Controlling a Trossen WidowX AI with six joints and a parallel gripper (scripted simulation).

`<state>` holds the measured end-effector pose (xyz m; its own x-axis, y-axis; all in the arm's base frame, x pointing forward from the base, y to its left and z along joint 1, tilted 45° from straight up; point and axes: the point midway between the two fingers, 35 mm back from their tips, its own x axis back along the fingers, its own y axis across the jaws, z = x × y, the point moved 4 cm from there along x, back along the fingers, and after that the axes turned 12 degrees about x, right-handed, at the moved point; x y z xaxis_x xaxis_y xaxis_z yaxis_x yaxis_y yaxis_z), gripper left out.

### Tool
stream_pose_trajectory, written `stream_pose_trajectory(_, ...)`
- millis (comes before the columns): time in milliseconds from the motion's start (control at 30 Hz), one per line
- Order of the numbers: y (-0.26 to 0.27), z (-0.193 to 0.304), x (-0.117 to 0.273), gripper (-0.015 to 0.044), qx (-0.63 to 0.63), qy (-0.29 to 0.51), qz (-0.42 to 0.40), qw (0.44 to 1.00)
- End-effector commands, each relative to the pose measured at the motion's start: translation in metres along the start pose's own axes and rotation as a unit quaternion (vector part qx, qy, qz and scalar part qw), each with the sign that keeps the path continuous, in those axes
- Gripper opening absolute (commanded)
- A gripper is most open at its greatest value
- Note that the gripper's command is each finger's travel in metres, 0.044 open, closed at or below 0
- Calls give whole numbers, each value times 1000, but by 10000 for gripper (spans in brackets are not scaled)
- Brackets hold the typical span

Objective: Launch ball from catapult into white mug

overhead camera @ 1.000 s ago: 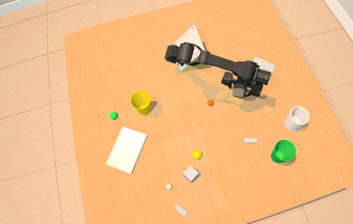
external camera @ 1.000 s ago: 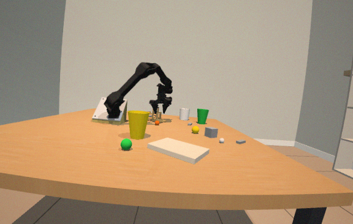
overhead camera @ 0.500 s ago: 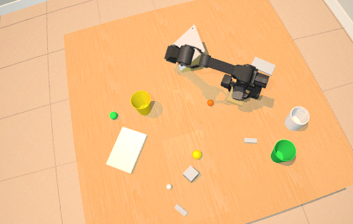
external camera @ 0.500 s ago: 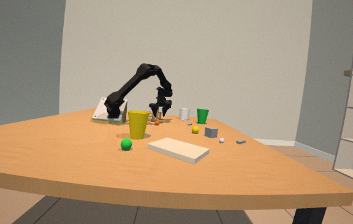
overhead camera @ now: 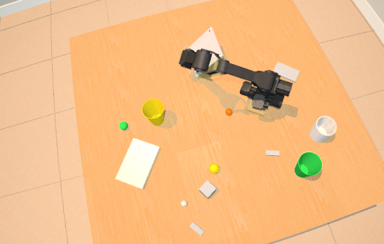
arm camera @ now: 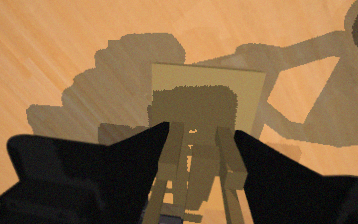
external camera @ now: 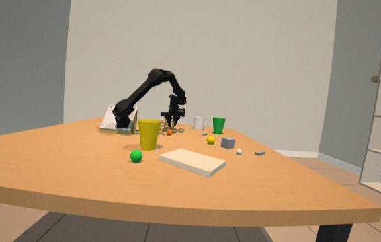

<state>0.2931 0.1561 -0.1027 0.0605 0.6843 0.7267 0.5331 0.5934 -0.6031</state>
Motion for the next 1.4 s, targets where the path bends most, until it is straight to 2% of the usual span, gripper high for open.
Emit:
stream_pose_trajectory(0, 1, 0, 0, 118, -1, 0, -1, 1000)
stream_pose_trajectory(133, 1, 0, 0, 92, -1, 0, -1, 1000)
stream_pose_trajectory(200, 1, 0, 11, 39, -1, 0, -1, 1000)
stream_pose_trajectory(267, 1, 0, 39, 0, 0, 1, -1, 1000)
stream_pose_trajectory(333, 0, 1, 50, 0, 1, 1, -1, 1000)
stream_pose_trajectory(533, 0, 1, 50, 0, 12, 1, -1, 1000)
stream_pose_trajectory(833, 0, 1, 49, 0, 158, -1, 0, 987)
stream_pose_trajectory(1167, 9, 2, 48, 0, 322, -2, 1, 947)
stream_pose_trajectory(1367, 16, 4, 48, 0, 345, -2, 0, 939)
